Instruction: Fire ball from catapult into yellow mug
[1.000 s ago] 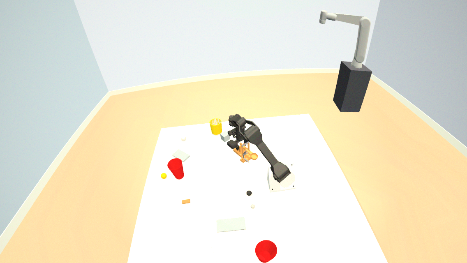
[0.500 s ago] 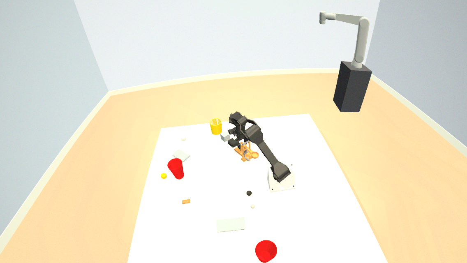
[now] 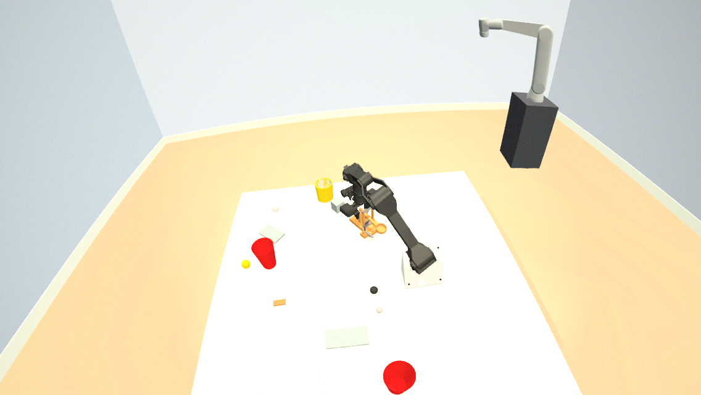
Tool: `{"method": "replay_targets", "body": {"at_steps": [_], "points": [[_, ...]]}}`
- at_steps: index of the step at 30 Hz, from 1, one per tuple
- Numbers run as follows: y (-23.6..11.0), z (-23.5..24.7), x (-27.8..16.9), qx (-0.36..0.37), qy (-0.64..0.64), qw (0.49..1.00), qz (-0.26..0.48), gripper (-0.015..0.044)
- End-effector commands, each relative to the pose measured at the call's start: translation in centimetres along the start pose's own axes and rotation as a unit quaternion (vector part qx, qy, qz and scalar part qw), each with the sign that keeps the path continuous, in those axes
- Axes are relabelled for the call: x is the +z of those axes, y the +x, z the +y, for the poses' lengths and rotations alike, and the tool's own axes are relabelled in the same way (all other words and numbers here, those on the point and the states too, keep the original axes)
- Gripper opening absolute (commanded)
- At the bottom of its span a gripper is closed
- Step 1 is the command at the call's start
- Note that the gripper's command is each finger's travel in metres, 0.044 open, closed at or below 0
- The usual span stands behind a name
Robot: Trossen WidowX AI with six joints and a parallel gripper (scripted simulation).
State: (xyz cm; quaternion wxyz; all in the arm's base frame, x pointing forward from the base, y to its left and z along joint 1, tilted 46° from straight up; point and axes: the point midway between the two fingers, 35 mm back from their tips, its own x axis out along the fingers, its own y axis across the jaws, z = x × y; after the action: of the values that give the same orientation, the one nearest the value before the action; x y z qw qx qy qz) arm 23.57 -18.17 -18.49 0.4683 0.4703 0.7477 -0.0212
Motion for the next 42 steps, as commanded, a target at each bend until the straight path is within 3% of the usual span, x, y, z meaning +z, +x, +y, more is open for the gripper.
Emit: {"method": "replay_targets", "body": {"at_steps": [1,22,28,42], "points": [[0.7,0.0,-0.1,0.002,0.003,1.000,0.001,0.0000],[4.1,0.0,-0.2,0.004,0.004,1.000,0.003,0.0000],[3.6,0.1,-0.1,0.001,0.001,1.000,0.002,0.0000],[3.6,0.1,-0.1,0.001,0.001,1.000,0.002,0.0368]]}}
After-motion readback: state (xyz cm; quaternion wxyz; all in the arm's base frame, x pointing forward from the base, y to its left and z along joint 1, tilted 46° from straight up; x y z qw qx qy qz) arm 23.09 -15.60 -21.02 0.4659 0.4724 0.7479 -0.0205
